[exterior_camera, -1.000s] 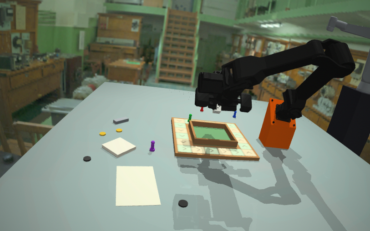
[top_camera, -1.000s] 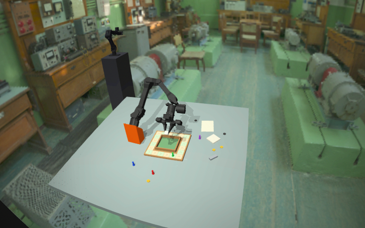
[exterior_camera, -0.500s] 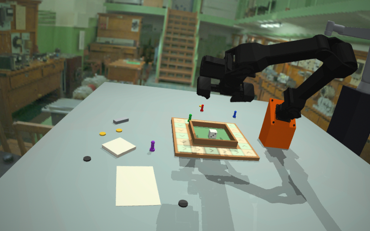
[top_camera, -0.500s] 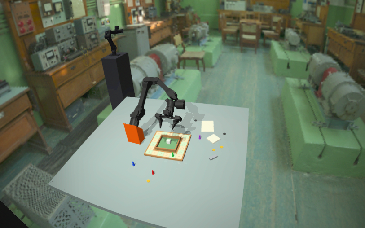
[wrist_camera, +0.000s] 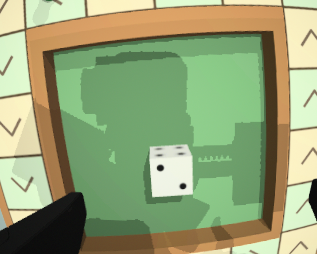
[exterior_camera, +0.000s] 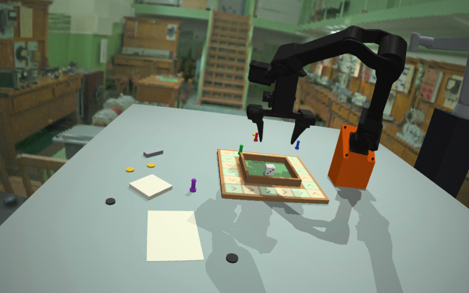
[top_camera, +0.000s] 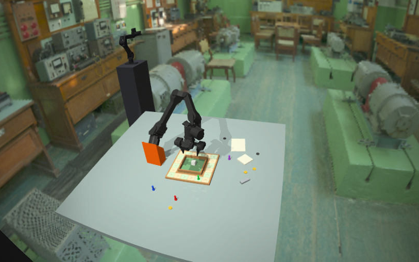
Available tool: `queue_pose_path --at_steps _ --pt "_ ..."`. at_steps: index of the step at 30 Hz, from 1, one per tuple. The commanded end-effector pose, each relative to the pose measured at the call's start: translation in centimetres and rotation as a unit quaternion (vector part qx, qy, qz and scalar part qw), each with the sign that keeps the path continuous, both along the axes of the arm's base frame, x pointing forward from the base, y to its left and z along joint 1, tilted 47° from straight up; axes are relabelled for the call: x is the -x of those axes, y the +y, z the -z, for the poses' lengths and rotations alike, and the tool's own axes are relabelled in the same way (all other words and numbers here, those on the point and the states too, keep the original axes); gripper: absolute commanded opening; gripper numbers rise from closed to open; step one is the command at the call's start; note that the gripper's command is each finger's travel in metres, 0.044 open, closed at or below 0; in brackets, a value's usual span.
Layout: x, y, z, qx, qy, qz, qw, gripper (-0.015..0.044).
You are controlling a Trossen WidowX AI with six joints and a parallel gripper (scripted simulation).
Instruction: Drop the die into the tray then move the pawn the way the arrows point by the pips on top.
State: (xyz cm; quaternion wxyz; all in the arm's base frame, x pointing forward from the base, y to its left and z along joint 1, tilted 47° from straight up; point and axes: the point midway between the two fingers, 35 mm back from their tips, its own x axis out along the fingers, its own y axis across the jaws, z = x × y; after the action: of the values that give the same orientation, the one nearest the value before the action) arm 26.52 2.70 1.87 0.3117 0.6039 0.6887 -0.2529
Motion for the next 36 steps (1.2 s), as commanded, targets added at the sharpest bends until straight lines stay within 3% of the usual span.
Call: queue_pose_path --at_steps 1,8,13,18,20,36 --pt "-0.5 -0.1 0.1 0.001 -0.020 -0.021 1.000 0.0387" --pt "-4.7 -1.9 3.0 -0.035 -0.234 -0.238 0.942 0.0204" --pt "-7.0 -3.2 5.8 -0.055 -0.381 -0.380 0.841 0.0200" --pt "-8.8 -4.3 8.8 -0.066 -0.507 -0.496 0.702 0.0200" --pt "-9.0 -4.5 9.2 -0.067 -0.522 -0.510 0.680 0.0200" --pt "-9.2 -4.5 9.2 -0.067 -0.522 -0.510 0.680 0.0200"
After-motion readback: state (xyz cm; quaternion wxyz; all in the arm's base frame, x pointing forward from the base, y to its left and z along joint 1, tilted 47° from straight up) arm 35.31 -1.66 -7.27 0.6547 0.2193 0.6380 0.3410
